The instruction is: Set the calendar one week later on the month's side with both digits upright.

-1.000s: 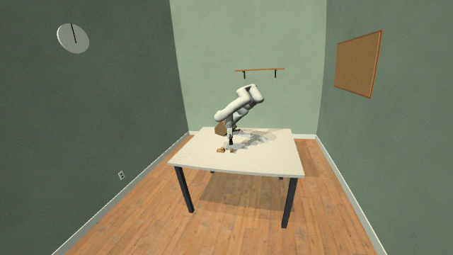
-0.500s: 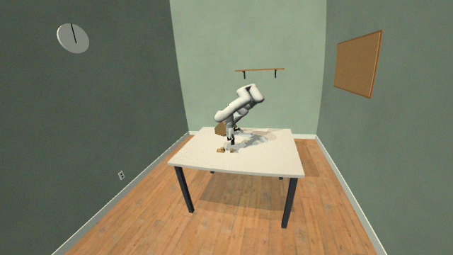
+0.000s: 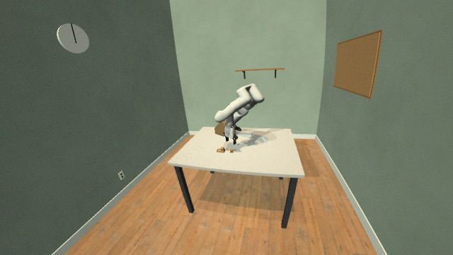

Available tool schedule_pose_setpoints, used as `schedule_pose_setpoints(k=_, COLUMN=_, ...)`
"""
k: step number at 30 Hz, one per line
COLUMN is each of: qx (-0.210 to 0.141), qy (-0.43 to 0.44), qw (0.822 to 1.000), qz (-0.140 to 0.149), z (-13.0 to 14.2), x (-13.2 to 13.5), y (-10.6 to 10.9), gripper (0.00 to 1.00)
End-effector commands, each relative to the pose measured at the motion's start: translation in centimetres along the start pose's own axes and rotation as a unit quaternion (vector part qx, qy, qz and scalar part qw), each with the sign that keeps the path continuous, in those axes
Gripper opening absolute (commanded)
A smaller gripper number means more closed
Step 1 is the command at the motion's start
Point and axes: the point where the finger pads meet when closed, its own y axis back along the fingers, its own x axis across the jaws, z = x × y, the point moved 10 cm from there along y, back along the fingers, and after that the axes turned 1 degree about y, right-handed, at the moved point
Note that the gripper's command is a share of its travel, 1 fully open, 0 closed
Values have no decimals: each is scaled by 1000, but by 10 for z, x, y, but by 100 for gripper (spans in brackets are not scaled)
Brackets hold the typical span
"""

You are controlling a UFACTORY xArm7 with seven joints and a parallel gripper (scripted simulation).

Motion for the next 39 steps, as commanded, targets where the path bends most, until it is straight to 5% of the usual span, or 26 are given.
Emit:
schedule_pose_setpoints(k=1, qx=-4, qy=86, qw=996, qz=8, z=0, x=-2, y=1, gripper=100)
schedule_pose_setpoints(k=8, qx=-5, qy=177, qw=984, qz=8, z=0, x=-1, y=0, gripper=100)
schedule_pose_setpoints(k=19, qx=-6, qy=352, qw=936, qz=6, z=0, x=-1, y=0, gripper=100)
schedule_pose_setpoints(k=27, qx=-6, qy=380, qw=925, qz=6, z=0, x=-1, y=-1, gripper=100)
schedule_pose_setpoints(k=28, qx=-6, qy=380, qw=925, qz=6, z=0, x=-1, y=-1, gripper=47)
schedule_pose_setpoints(k=39, qx=-6, qy=380, qw=925, qz=6, z=0, x=-1, y=-1, gripper=47)
